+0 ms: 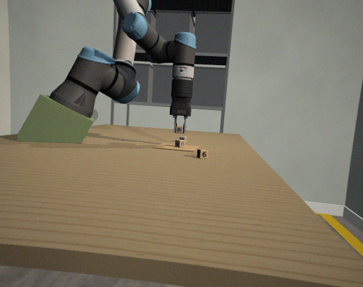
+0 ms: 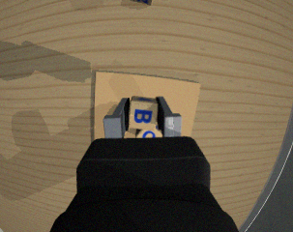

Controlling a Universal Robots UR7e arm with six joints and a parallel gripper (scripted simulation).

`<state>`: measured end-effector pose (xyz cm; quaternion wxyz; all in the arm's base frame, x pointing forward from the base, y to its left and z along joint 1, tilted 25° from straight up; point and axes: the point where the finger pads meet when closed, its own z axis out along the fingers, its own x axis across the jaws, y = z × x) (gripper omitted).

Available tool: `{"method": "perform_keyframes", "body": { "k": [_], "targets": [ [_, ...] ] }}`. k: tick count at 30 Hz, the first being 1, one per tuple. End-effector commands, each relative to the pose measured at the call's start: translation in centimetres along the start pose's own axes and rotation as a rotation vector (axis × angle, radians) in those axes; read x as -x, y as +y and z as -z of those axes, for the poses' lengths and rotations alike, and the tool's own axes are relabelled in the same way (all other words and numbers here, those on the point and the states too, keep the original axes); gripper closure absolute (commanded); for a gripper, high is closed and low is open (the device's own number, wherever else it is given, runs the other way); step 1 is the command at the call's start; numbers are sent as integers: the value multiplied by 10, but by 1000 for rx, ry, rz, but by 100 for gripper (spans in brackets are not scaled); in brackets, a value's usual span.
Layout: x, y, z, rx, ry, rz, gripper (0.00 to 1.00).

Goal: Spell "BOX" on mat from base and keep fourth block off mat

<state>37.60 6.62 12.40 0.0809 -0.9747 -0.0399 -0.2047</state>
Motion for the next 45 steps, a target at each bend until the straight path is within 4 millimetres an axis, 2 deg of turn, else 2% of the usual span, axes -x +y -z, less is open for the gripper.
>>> {"method": "perform_keyframes", "body": {
  "k": [1,9,16,45],
  "targets": [
    [0,0,-17,0,0,0,51],
    [0,0,-36,0,0,0,51],
    [0,0,-41,0,0,0,51],
    [0,0,-42,0,0,0,51]
  ]
}}
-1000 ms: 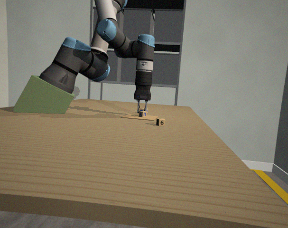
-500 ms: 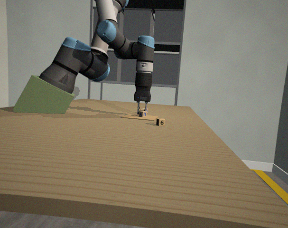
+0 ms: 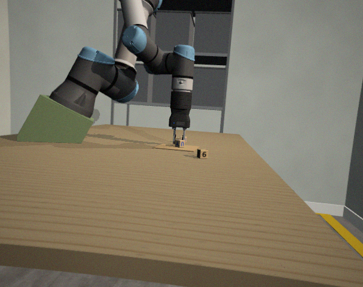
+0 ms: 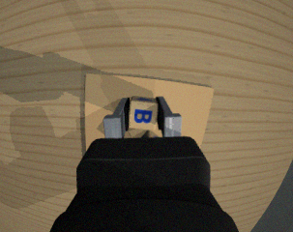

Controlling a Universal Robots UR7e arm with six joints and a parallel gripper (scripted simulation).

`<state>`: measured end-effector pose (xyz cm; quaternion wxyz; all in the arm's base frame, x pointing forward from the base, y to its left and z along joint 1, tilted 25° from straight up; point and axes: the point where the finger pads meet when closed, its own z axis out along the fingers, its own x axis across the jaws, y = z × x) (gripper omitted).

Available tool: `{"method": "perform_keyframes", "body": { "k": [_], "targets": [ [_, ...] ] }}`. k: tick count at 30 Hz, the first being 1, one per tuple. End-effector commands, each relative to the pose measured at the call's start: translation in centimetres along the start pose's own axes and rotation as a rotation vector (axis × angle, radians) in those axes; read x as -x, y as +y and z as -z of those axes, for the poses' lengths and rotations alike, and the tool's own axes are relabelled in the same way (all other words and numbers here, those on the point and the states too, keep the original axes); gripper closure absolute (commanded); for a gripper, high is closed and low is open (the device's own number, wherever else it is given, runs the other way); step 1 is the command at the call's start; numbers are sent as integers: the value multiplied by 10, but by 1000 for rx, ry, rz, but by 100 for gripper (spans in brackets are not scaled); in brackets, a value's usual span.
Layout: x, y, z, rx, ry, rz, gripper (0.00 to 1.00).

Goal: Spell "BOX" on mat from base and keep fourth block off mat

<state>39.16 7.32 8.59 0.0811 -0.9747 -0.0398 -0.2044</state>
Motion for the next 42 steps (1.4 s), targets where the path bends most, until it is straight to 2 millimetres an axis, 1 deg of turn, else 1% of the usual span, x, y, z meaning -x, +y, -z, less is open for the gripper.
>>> {"method": "perform_keyframes", "body": {
  "k": [1,42],
  "targets": [
    [0,0,0,0,1,0,51],
    [0,0,-4,0,1,0,51]
  ]
}}
